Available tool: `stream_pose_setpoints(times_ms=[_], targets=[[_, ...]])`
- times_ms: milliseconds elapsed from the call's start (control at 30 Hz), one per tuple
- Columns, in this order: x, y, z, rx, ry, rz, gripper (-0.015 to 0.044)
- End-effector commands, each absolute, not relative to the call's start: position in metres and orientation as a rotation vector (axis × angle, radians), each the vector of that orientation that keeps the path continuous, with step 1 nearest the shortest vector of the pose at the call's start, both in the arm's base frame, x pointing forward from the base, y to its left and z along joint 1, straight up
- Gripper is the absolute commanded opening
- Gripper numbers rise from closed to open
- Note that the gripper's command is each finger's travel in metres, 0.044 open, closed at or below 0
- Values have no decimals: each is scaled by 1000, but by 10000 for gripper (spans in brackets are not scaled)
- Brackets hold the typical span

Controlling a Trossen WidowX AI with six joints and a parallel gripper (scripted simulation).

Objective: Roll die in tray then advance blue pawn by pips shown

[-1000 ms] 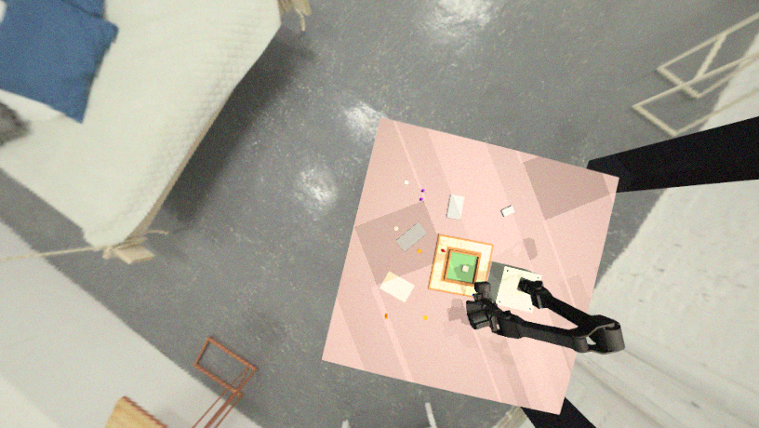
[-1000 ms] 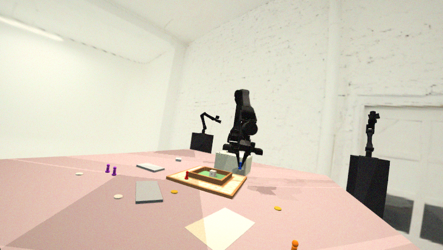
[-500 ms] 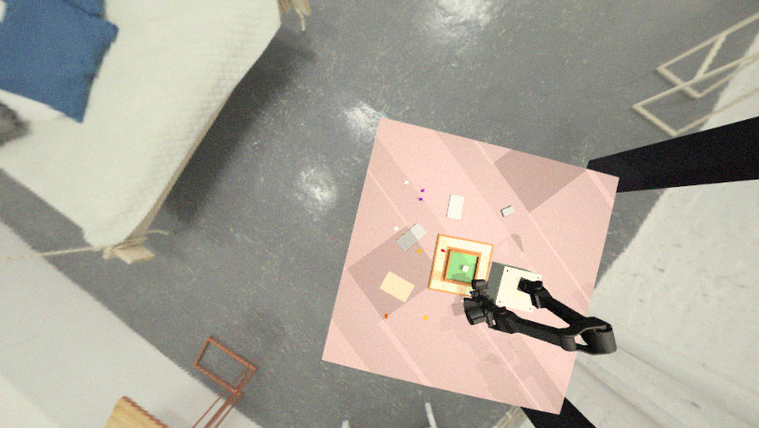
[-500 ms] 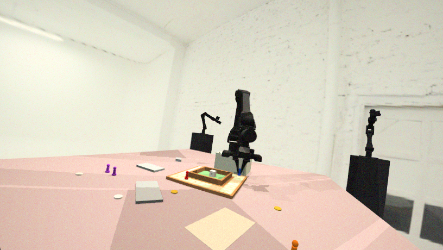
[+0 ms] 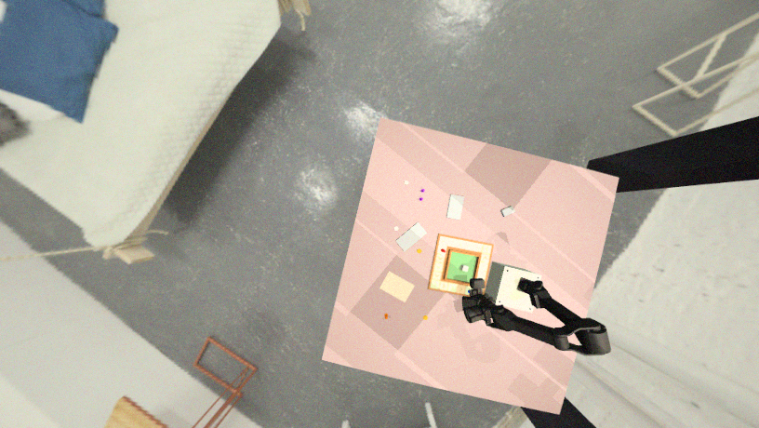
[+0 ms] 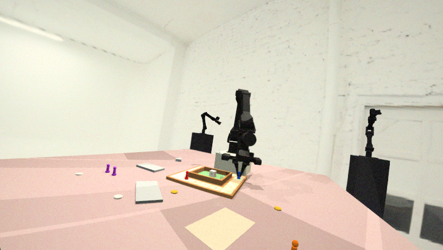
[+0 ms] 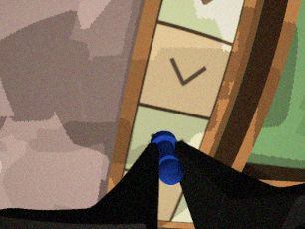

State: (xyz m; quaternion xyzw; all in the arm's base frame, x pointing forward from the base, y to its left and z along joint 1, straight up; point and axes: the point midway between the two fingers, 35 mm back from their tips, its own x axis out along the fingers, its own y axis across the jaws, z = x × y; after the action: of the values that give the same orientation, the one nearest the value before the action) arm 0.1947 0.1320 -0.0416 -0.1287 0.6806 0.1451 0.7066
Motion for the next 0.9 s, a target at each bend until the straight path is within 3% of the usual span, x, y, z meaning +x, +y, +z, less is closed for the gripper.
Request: stream_pose_setpoints(times_ms=[0, 267, 500, 667, 867], targets=[[195, 132, -41, -286, 1511, 323, 53], [195, 132, -39, -286, 1512, 322, 263], [194, 131, 9, -289, 1522, 313, 440], [194, 130, 25, -285, 1522, 310, 440], [193, 65, 59, -177, 1536, 193, 440]])
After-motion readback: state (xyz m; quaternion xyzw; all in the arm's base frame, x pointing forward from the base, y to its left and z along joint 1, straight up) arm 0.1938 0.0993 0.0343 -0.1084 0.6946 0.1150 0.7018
